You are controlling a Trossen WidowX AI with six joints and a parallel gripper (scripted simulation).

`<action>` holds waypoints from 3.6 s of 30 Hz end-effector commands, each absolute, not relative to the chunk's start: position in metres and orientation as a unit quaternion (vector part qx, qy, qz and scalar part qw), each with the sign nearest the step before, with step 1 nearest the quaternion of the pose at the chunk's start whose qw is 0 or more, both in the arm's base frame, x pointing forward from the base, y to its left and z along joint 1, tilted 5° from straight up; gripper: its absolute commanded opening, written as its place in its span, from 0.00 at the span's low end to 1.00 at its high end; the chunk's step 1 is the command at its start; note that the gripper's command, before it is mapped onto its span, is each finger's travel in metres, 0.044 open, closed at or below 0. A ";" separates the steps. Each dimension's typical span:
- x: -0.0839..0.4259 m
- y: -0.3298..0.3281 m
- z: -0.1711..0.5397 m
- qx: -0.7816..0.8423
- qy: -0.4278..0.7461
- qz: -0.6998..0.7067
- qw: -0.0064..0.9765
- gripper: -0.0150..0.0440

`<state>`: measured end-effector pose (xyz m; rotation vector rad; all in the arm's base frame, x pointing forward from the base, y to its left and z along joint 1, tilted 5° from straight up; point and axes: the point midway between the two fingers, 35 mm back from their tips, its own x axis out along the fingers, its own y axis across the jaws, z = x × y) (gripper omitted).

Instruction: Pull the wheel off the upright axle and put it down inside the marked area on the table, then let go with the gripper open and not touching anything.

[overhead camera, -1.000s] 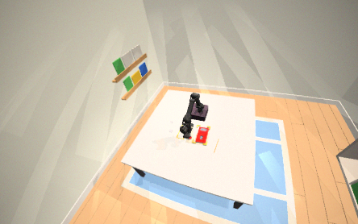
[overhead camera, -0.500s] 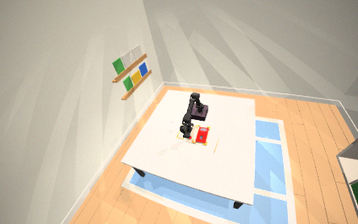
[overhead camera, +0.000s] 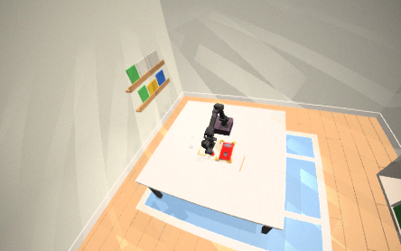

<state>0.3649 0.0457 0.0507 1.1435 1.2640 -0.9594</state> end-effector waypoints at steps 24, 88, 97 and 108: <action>0.363 0.044 0.068 0.485 0.536 -0.406 0.559 0.25; 0.330 -0.069 -0.006 0.481 0.535 -0.410 0.561 0.25; 0.328 -0.068 -0.018 0.478 0.537 -0.411 0.561 0.34; 0.328 -0.069 -0.008 0.479 0.537 -0.411 0.561 0.76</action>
